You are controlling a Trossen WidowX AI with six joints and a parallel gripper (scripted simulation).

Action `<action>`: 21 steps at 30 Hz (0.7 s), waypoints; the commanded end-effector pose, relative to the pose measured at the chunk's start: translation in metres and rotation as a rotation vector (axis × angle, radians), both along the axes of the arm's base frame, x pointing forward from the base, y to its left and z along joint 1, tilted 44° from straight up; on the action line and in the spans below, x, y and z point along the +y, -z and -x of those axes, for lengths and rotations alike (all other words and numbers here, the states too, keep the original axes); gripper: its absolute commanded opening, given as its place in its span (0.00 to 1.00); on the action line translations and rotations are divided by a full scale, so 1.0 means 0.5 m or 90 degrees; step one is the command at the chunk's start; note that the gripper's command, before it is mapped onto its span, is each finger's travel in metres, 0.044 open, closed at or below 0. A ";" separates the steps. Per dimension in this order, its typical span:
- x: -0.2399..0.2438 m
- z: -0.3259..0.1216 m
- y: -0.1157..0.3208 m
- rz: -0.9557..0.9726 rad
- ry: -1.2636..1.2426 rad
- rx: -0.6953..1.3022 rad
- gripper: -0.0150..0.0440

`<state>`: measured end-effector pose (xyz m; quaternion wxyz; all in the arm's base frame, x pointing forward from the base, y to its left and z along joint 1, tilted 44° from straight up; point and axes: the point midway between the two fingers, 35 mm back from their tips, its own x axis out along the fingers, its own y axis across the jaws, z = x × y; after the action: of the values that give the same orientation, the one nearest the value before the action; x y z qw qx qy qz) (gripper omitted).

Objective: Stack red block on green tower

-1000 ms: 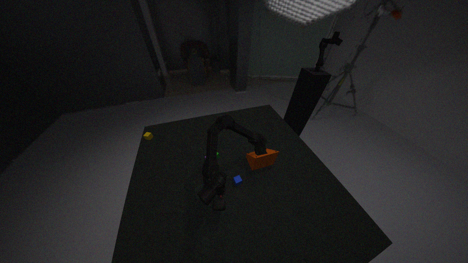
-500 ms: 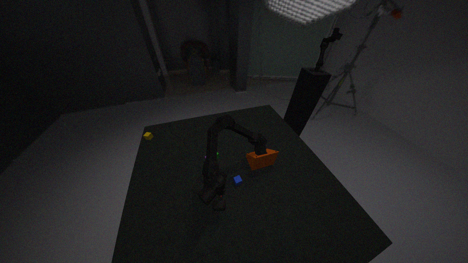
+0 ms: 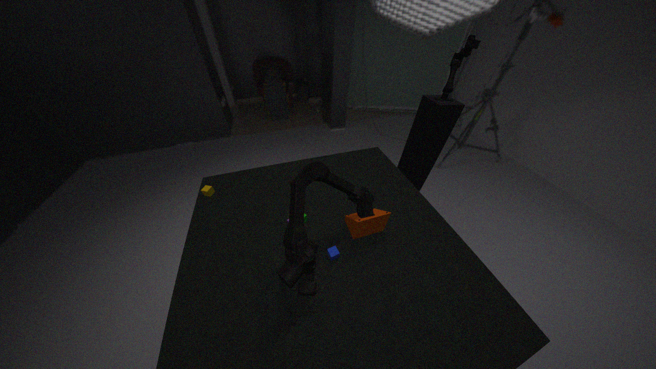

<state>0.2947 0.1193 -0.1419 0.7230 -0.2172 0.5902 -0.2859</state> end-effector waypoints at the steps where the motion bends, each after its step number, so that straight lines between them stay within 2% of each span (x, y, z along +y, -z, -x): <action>1: 0.005 0.000 -0.006 0.002 -0.004 -0.001 0.26; 21: 0.149 0.032 -0.159 0.000 -0.004 0.001 0.25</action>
<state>0.2806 0.1822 -0.0736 0.7214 -0.2245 0.5900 -0.2847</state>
